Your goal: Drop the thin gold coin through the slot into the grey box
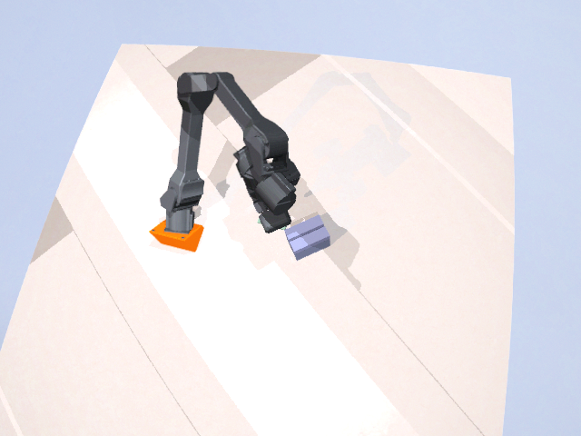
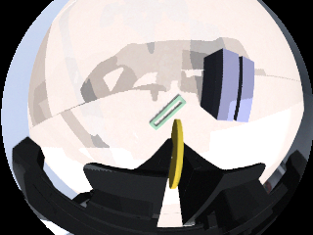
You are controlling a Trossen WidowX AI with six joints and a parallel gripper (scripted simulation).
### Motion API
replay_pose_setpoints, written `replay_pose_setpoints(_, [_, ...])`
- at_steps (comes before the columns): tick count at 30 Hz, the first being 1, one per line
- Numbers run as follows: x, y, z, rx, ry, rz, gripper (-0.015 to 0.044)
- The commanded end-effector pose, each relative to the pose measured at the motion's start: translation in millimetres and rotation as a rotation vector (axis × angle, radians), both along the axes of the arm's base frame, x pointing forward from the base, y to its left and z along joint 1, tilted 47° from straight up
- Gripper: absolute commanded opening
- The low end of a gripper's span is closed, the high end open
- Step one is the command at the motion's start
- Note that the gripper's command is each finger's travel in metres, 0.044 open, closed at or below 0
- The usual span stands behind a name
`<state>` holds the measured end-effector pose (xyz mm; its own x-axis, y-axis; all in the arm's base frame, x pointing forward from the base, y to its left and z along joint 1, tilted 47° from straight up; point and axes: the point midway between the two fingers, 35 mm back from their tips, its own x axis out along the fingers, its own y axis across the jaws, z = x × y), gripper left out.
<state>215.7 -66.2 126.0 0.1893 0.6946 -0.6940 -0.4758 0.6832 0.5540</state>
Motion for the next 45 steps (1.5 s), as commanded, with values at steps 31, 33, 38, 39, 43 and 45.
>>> replay_pose_setpoints(31, [78.1, -38.1, -16.1, -0.001, -0.003, -0.002, 0.0000])
replay_pose_setpoints(33, [82.8, -39.9, -17.8, -0.001, -0.003, -0.002, 0.0000])
replay_pose_setpoints(38, [92.8, -43.6, -21.6, -0.001, -0.004, -0.002, 0.0000])
replay_pose_setpoints(39, [93.2, -43.7, -21.7, -0.001, -0.004, -0.002, 0.0000])
replay_pose_setpoints(43, [88.9, -42.5, -20.3, -0.005, -0.006, 0.003, 0.0000])
replay_pose_setpoints(45, [88.9, -42.5, -20.3, -0.005, -0.006, 0.003, 0.0000])
